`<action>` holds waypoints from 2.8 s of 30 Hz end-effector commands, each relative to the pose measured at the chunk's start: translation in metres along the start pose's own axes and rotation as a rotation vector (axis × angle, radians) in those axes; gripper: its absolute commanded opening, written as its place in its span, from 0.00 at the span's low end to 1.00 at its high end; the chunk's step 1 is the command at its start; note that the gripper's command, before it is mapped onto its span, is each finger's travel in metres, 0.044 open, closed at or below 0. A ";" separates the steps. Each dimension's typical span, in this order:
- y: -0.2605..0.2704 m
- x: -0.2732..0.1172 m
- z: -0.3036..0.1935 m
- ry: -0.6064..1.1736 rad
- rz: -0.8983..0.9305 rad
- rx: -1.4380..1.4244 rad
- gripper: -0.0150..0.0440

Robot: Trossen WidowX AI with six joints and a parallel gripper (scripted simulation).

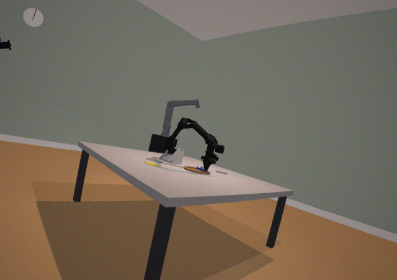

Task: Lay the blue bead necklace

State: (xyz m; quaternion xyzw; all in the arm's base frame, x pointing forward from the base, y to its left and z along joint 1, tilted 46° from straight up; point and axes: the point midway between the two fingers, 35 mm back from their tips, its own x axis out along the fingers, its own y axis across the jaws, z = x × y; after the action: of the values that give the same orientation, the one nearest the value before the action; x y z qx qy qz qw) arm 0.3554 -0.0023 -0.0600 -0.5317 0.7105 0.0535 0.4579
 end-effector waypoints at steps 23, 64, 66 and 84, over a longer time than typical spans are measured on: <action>0.000 0.000 0.000 0.000 0.000 0.001 0.25; -0.003 -0.026 0.003 0.005 0.000 -0.087 0.82; -0.004 -0.036 0.004 0.005 0.000 -0.130 0.73; -0.005 -0.024 0.005 0.000 -0.006 -0.129 0.59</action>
State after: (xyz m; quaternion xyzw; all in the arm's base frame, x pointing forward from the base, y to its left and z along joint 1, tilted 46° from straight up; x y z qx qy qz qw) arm 0.3634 0.0190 -0.0406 -0.5618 0.7030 0.0973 0.4252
